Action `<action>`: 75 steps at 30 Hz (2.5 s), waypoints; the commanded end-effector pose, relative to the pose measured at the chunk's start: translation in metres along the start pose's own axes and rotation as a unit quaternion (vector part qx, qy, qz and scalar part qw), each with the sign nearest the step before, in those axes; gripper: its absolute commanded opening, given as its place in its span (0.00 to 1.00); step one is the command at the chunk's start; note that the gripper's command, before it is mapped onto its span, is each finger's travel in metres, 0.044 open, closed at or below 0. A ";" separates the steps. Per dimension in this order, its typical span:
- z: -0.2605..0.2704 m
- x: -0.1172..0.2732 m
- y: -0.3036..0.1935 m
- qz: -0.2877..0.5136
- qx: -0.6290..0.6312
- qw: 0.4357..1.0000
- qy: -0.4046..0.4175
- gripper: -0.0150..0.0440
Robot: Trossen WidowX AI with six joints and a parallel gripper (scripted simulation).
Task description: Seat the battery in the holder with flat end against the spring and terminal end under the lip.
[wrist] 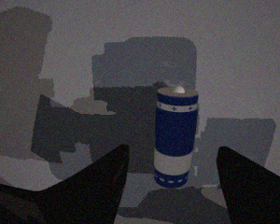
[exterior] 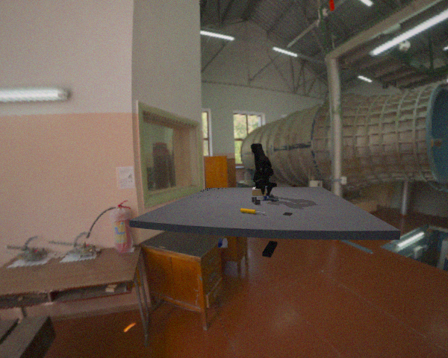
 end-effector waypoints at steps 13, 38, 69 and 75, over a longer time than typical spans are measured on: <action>-0.002 -0.026 -0.001 0.001 -0.001 1.000 -0.001 0.67; -0.001 0.018 0.000 0.001 0.000 1.000 0.001 0.40; 0.048 0.047 0.104 -0.005 -0.695 0.719 0.006 0.40; 0.054 0.050 0.127 -0.005 -0.805 0.593 0.006 0.40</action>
Point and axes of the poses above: the point midway between the two fingers, 35 mm back from their tips, its own x axis back along the fingers, its own z axis across the jaws, y = z × x, the point moved 9 cm from there along x, back along the fingers, and after that the axes turned 4 degrees about -x, right-handed, at the moved point
